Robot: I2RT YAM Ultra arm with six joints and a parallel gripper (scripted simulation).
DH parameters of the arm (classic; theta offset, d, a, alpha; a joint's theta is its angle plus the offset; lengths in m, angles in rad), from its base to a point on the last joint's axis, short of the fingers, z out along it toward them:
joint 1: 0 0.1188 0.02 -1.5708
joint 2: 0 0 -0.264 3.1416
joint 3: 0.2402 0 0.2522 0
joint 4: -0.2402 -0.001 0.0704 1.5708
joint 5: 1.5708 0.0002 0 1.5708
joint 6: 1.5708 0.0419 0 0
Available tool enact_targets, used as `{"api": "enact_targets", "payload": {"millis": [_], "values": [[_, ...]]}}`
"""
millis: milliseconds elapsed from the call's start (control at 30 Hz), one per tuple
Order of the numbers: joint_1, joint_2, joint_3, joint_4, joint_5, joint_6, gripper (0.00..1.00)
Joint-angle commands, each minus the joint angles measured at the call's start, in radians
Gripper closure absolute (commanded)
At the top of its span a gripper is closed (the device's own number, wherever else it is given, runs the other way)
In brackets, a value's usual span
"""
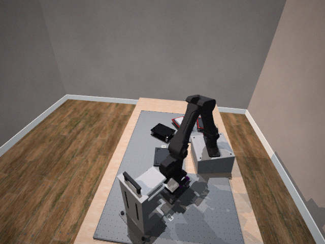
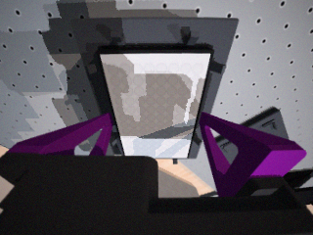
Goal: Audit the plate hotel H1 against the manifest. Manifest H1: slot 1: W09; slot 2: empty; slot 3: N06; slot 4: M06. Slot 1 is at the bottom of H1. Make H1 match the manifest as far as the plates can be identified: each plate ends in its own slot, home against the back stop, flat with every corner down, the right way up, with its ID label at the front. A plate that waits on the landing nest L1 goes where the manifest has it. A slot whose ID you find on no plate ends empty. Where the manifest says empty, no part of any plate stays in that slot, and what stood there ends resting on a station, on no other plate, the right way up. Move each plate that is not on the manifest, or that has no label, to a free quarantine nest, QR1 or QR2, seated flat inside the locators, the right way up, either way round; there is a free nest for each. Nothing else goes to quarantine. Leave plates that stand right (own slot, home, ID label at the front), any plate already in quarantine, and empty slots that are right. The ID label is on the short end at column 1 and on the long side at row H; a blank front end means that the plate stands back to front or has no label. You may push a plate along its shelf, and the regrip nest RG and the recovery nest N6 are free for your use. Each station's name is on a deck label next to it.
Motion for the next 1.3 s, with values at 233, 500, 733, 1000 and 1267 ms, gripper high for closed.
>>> {"api": "enact_targets", "payload": {"millis": [233,500,733,1000,1267], "values": [[0.000,-0.001,0.002,0.021,0.000,-0.004,0.14],[0.000,-0.001,0.002,0.021,0.000,-0.004,0.14],[0.000,-0.001,0.002,0.021,0.000,-0.004,0.14],[0.002,-0.011,0.006,0.007,0.000,-0.002,0.14],[0.004,-0.030,0.015,-0.022,0.000,0.000,0.14]]}}
